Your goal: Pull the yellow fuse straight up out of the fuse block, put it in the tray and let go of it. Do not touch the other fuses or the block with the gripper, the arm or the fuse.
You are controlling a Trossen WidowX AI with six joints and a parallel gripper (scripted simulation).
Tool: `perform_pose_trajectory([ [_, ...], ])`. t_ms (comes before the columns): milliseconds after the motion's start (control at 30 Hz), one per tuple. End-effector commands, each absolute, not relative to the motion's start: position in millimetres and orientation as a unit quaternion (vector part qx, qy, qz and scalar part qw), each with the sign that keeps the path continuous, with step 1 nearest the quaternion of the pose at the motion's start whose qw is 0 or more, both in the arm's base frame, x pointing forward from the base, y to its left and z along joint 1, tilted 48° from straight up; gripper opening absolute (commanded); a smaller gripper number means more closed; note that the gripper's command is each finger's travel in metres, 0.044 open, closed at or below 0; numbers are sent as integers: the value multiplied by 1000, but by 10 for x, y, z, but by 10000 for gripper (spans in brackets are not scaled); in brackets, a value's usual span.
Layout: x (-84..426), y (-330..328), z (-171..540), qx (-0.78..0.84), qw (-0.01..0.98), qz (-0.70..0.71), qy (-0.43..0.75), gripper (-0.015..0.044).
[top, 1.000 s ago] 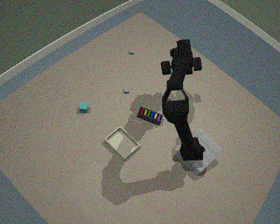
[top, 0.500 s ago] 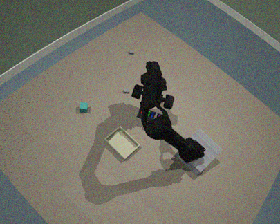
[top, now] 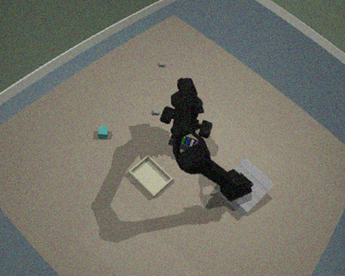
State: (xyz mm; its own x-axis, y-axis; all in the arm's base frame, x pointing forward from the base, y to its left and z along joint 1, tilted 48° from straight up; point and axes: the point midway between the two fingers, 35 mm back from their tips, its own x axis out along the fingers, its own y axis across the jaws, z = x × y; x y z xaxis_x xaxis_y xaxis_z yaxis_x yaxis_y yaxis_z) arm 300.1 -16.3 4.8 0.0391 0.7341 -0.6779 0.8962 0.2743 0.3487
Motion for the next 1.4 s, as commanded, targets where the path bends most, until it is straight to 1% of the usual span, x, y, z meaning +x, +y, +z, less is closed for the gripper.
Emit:
perform_pose_trajectory([
  [0,2996,-125,18,596,405,-100,686,62],
  [1367,3016,99,-175,597,404,-100,686,62],
])
